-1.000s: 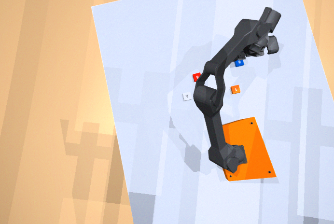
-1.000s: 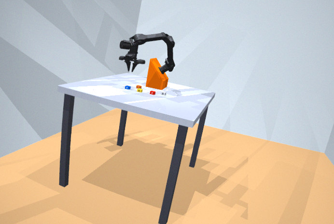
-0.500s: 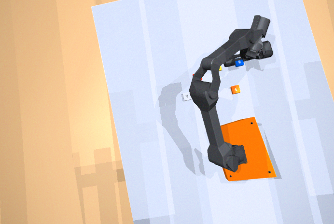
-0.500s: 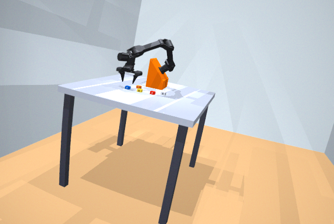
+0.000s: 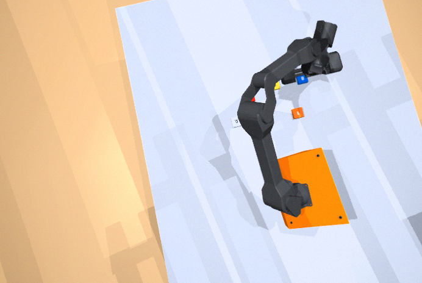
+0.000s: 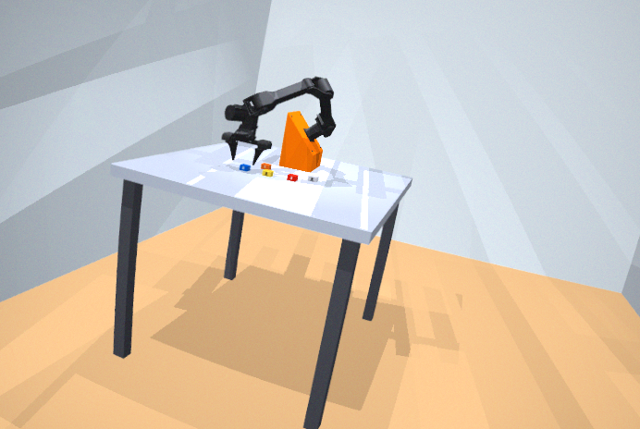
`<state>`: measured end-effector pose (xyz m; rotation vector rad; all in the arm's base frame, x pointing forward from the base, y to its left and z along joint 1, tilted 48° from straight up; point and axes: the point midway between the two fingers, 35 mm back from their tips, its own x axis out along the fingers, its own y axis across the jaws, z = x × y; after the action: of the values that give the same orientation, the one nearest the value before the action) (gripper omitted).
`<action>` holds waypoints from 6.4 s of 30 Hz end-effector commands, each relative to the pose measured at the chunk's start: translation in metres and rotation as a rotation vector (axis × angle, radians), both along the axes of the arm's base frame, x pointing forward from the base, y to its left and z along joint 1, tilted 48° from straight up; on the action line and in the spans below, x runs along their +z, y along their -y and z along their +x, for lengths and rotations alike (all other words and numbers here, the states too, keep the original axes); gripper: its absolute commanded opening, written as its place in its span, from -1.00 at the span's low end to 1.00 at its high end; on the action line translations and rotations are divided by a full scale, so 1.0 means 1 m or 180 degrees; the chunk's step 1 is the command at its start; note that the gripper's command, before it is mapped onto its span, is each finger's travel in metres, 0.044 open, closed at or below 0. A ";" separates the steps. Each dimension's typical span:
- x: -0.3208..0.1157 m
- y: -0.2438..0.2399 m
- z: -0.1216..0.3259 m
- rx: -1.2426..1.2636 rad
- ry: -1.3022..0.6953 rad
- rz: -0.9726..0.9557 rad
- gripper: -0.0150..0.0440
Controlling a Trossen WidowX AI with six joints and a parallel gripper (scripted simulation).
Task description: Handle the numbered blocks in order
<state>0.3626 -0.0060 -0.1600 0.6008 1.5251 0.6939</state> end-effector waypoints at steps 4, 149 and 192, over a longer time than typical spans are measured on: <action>-0.010 -0.011 -0.005 -0.0004 -0.0043 0.0028 0.86; 0.094 -0.062 -0.009 -0.0004 -0.0052 0.0041 0.54; 0.069 -0.089 -0.012 -0.0004 -0.0054 0.0047 -0.08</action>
<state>0.3508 0.0825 -0.0904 0.6125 1.5355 0.7003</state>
